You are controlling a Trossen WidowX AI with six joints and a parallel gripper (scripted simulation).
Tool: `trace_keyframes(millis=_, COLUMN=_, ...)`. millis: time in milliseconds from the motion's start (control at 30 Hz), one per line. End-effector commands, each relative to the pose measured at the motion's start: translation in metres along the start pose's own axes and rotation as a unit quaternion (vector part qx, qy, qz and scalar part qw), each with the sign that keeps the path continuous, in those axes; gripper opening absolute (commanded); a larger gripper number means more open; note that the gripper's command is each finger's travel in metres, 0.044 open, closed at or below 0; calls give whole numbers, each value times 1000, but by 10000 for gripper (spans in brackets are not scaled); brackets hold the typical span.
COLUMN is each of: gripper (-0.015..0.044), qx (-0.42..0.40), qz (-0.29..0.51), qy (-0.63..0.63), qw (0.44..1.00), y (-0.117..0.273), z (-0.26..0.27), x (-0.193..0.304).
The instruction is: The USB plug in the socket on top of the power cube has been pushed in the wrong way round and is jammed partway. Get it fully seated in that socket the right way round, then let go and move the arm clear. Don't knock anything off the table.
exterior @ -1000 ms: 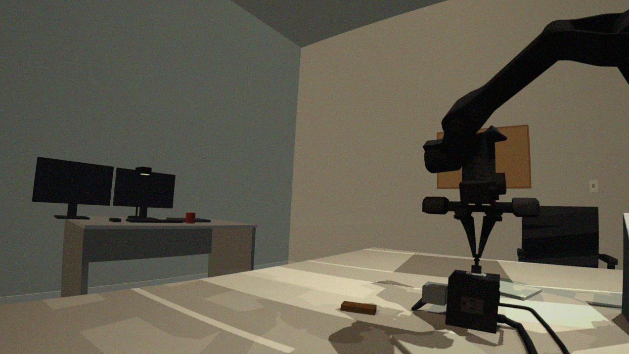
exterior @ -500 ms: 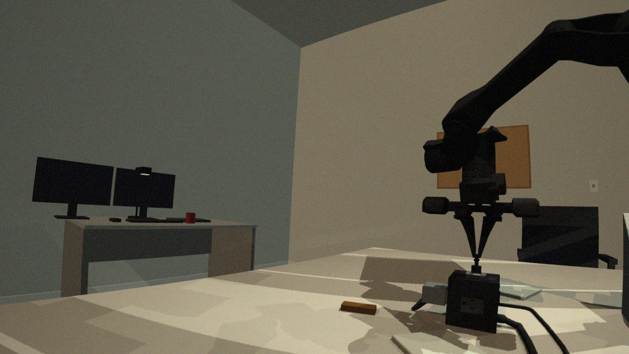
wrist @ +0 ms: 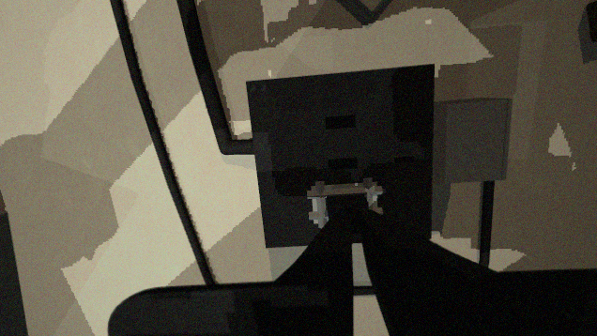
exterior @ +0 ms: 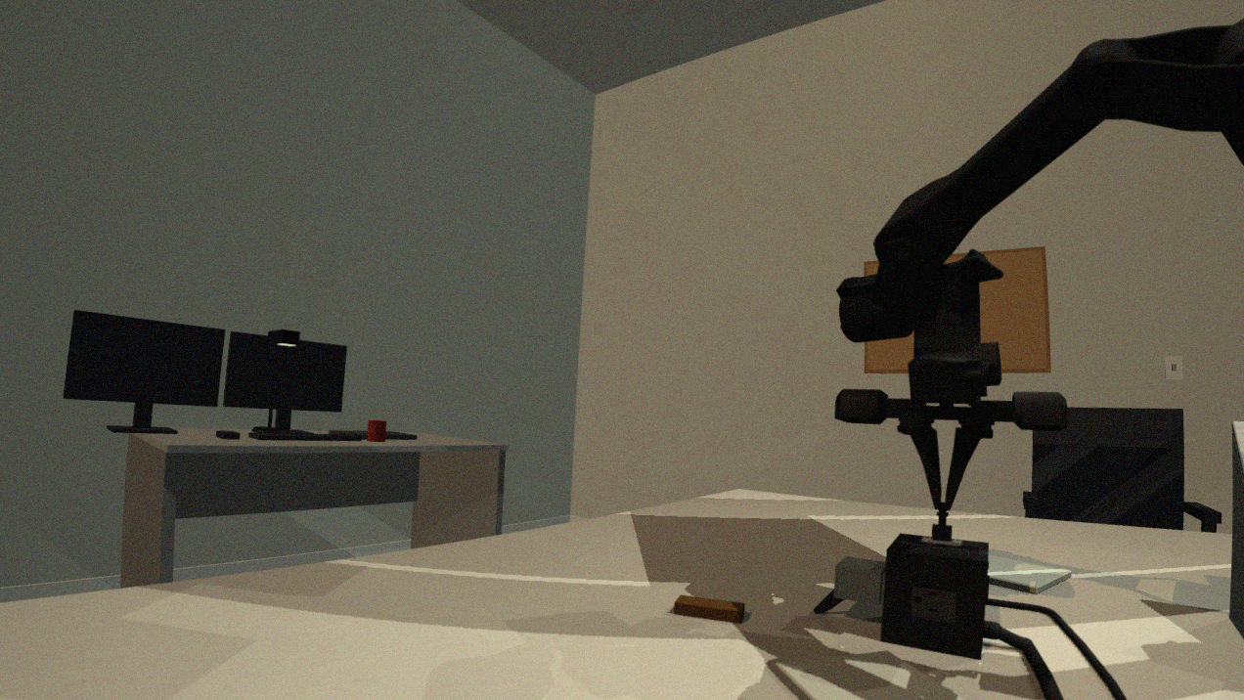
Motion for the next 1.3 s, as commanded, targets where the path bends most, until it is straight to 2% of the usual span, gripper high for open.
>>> trace_keyframes(millis=0, gripper=0, qx=-1, qz=-2, qy=2, qw=1000, y=-2, z=-1, x=-1)
trace_keyframes(millis=300, gripper=0, qx=-1, qz=-2, qy=2, qw=1000, y=-2, z=-1, x=-1)
trace_keyframes(millis=433, gripper=95, qx=0, qz=0, qy=0, qw=1000, y=0, z=0, x=0)
trace_keyframes(millis=1267, gripper=95, qx=0, qz=0, qy=1, qw=1000, y=7, z=0, x=0)
Point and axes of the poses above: the point midway between the two fingers, 35 mm back from their tips, its own y axis back along the fingers, its own z axis across the jaws, x = y × z, the point moved 5 cm from there along y, back along the fingers, and after that the axes turned 8 degrees about y, right-handed, at the moved point
